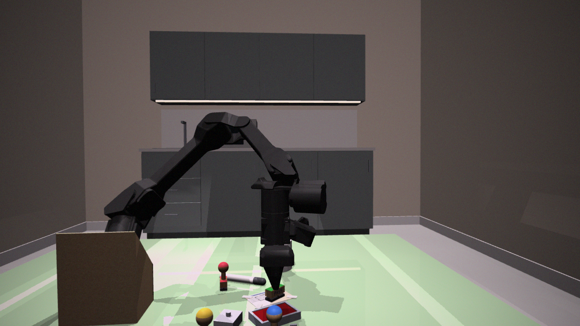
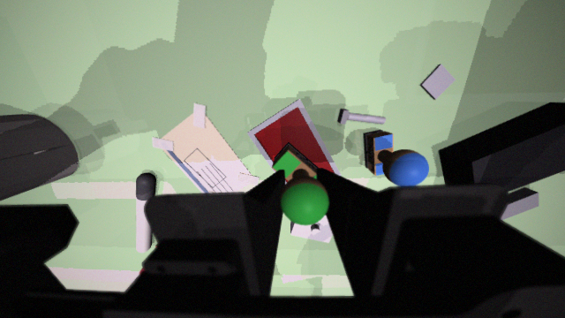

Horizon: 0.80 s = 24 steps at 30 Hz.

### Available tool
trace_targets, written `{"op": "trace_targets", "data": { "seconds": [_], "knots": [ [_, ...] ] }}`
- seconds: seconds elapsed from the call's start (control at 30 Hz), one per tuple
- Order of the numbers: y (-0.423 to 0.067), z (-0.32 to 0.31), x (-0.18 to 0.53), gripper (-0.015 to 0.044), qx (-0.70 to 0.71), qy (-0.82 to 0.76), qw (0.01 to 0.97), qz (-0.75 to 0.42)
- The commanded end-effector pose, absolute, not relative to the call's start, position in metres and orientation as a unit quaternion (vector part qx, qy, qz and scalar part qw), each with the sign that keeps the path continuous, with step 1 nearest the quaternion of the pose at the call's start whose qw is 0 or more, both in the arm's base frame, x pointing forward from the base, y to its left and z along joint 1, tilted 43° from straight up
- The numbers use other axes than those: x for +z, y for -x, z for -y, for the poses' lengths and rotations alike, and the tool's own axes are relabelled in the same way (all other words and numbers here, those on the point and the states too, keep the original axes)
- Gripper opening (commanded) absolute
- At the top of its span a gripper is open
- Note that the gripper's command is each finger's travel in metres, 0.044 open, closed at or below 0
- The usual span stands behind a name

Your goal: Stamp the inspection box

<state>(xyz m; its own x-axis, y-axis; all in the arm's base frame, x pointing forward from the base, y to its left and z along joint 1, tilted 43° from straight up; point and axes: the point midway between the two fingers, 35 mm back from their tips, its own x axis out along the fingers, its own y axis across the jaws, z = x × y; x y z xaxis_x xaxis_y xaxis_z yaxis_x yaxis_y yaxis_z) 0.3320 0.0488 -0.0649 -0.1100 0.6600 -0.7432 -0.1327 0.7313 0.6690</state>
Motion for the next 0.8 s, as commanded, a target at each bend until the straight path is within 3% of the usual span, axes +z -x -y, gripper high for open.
{"op": "trace_targets", "data": {
  "seconds": [0.0,0.77],
  "knots": [
    [-0.331,-0.052,-0.067,0.0000,0.310,-0.198,0.637,-0.677],
    [-0.329,-0.062,-0.078,0.0000,0.312,-0.198,0.637,-0.677]
  ]
}}
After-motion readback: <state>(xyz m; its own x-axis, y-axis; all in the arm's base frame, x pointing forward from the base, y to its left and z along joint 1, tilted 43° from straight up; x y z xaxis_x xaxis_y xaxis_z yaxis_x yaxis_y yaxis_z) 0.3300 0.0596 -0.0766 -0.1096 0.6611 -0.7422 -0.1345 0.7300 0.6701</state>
